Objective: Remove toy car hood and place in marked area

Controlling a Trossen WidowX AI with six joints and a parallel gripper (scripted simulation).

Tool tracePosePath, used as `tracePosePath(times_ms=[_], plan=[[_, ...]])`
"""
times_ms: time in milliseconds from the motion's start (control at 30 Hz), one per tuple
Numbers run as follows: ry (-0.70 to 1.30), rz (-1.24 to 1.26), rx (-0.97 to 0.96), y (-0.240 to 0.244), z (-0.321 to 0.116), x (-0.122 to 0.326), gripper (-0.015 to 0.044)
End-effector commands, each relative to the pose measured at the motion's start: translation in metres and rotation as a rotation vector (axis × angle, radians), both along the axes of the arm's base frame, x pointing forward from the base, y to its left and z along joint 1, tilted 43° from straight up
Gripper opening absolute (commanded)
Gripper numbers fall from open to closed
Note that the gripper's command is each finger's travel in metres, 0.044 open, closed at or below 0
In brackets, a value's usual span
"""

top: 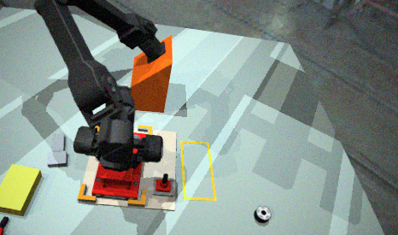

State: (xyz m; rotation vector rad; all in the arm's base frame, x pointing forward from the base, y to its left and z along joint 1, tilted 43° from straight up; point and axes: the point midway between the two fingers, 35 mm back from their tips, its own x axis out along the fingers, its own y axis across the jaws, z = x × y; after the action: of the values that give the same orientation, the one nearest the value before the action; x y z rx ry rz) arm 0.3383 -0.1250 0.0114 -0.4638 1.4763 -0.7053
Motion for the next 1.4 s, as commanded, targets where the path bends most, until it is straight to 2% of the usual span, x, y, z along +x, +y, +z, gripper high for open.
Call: tracePosePath(times_ms=[0, 400, 500, 867, 1367], plan=[[-0.007, 0.001, 0.000, 0.003, 0.003, 0.002, 0.0000], [-0.007, 0.001, 0.002, 0.034, 0.036, 0.004, 0.0000], [-0.001, 0.006, 0.005, 0.040, 0.023, 0.005, 0.0000], [-0.006, 0.010, 0.029, 0.110, -0.033, 0.006, 0.0000], [-0.008, 0.001, 0.016, 0.188, -0.102, -0.024, 0.0000]])
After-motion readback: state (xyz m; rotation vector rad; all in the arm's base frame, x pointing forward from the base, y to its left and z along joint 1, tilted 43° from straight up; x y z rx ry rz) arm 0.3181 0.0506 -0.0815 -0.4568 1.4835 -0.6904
